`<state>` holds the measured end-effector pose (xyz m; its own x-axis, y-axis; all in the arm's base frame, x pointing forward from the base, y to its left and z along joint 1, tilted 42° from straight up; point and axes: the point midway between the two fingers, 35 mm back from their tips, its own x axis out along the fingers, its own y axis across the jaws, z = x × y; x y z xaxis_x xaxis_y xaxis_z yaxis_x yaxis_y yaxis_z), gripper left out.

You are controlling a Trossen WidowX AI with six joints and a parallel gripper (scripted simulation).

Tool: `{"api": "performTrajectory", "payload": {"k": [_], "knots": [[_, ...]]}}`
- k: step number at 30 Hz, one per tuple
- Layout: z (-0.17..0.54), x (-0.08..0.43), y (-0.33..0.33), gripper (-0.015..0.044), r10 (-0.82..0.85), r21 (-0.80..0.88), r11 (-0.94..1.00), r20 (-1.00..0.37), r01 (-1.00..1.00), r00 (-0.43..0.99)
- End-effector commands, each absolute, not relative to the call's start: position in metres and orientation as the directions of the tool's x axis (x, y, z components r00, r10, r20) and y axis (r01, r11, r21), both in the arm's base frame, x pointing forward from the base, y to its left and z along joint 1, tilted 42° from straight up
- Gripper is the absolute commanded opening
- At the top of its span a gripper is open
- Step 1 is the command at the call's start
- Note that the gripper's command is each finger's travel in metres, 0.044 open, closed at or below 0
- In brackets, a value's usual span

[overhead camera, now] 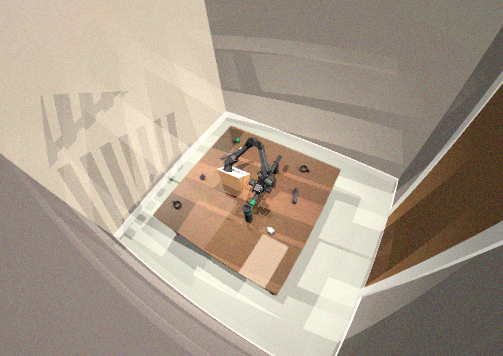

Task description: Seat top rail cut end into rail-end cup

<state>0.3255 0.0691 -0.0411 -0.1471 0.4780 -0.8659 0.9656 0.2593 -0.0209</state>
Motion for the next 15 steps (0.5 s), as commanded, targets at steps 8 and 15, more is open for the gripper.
{"api": "performTrajectory", "payload": {"k": [8, 15], "knots": [[-0.0429, 0.3314, 0.0593, 0.0, 0.471, -0.01, 0.253, -0.872, 0.967, -0.133], [-0.0448, 0.3322, 0.0564, 0.0, 0.471, -0.01, 0.253, -0.872, 0.967, -0.133]]}}
